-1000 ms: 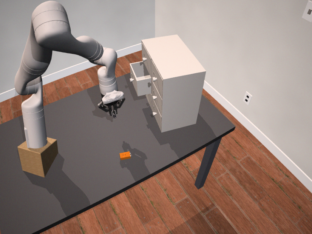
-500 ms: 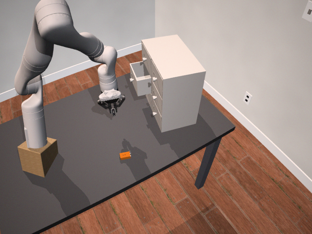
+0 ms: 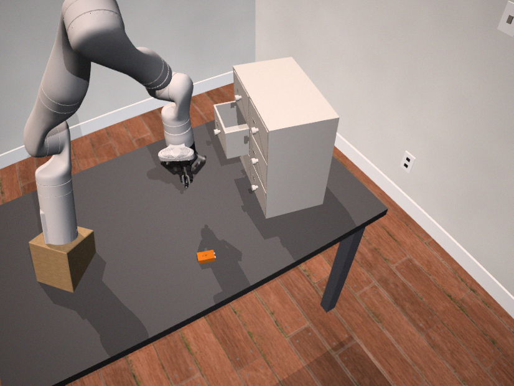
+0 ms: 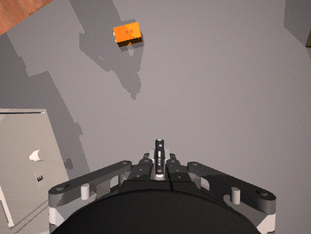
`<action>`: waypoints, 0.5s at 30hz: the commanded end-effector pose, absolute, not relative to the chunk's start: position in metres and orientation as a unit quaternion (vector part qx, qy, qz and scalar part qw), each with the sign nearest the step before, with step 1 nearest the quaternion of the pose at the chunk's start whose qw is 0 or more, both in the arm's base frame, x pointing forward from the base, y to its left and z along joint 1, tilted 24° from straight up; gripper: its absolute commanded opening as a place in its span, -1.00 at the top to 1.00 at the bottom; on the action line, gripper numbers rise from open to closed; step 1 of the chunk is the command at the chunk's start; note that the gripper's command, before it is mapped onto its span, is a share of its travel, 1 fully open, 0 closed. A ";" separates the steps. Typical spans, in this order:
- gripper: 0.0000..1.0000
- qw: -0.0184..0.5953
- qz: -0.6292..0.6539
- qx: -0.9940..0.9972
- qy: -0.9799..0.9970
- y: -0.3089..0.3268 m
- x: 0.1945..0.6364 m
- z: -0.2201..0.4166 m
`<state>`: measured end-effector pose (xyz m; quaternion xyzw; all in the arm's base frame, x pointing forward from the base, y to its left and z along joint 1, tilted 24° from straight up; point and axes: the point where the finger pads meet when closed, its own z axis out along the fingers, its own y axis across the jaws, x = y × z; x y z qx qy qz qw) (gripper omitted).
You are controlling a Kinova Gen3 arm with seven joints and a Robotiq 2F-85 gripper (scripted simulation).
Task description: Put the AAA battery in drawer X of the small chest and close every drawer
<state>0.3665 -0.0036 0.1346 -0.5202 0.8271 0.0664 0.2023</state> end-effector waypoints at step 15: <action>0.90 0.193 0.084 -0.431 0.877 0.011 0.372 0.142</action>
